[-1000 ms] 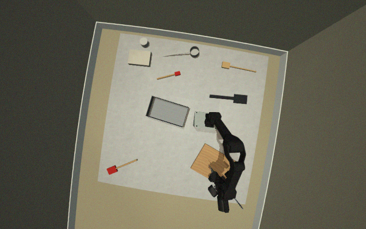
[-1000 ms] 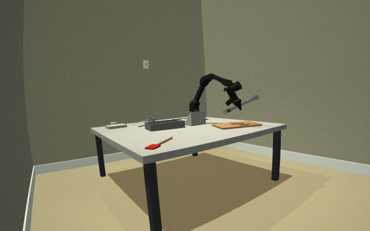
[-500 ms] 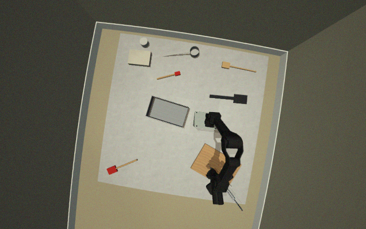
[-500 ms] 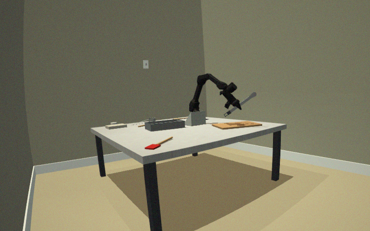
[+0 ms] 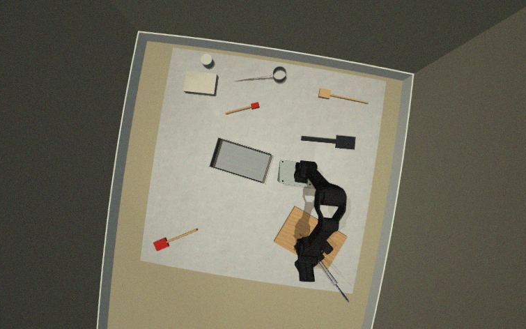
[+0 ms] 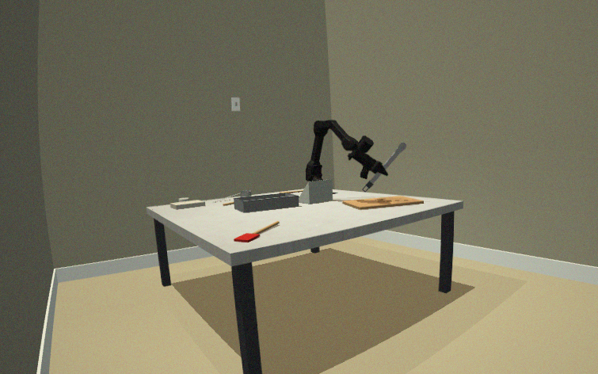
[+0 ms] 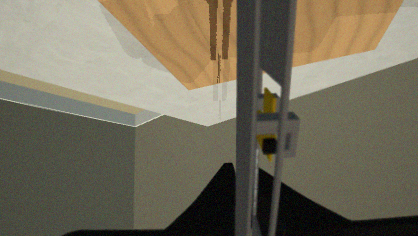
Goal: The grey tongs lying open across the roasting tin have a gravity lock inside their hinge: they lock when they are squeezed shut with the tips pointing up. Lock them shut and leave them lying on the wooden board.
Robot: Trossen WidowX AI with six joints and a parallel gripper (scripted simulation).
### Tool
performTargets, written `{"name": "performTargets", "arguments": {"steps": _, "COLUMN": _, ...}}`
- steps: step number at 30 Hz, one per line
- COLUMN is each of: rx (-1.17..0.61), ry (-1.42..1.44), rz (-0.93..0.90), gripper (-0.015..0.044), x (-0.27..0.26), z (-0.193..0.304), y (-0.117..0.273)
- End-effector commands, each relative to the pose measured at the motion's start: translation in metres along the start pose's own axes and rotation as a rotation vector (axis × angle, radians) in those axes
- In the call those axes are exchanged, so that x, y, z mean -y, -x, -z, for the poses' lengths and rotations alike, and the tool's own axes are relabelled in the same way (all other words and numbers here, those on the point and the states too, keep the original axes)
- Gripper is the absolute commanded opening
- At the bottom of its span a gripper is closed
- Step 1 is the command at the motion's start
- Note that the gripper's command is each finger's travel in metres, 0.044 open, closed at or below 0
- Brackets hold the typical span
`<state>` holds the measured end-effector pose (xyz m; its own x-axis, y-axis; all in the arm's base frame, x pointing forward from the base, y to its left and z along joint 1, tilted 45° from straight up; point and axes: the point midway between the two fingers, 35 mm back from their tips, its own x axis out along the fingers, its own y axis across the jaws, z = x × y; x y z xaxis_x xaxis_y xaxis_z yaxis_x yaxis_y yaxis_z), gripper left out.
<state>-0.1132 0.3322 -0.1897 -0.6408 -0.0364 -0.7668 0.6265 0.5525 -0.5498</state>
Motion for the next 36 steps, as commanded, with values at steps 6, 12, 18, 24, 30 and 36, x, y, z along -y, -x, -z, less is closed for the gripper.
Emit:
{"name": "performTargets", "arguments": {"steps": 6, "rx": -0.143, "ry": 0.026, "rz": 0.006, "gripper": -0.015, "x": 0.009, "z": 0.002, "y": 0.017}}
{"name": "performTargets", "arguments": {"steps": 12, "rx": -0.223, "ry": 0.041, "rz": 0.013, "gripper": -0.015, "x": 0.018, "z": -0.002, "y": 0.027}}
{"name": "performTargets", "arguments": {"steps": 18, "rx": -0.269, "ry": 0.052, "rz": 0.017, "gripper": -0.015, "x": 0.024, "z": -0.005, "y": 0.034}}
{"name": "performTargets", "arguments": {"steps": 24, "rx": -0.269, "ry": 0.052, "rz": 0.017, "gripper": -0.015, "x": 0.024, "z": -0.005, "y": 0.034}}
{"name": "performTargets", "arguments": {"steps": 30, "rx": -0.269, "ry": 0.052, "rz": 0.017, "gripper": -0.015, "x": 0.024, "z": -0.005, "y": 0.034}}
{"name": "performTargets", "arguments": {"steps": 36, "rx": -0.269, "ry": 0.052, "rz": 0.017, "gripper": -0.015, "x": 0.024, "z": -0.005, "y": 0.034}}
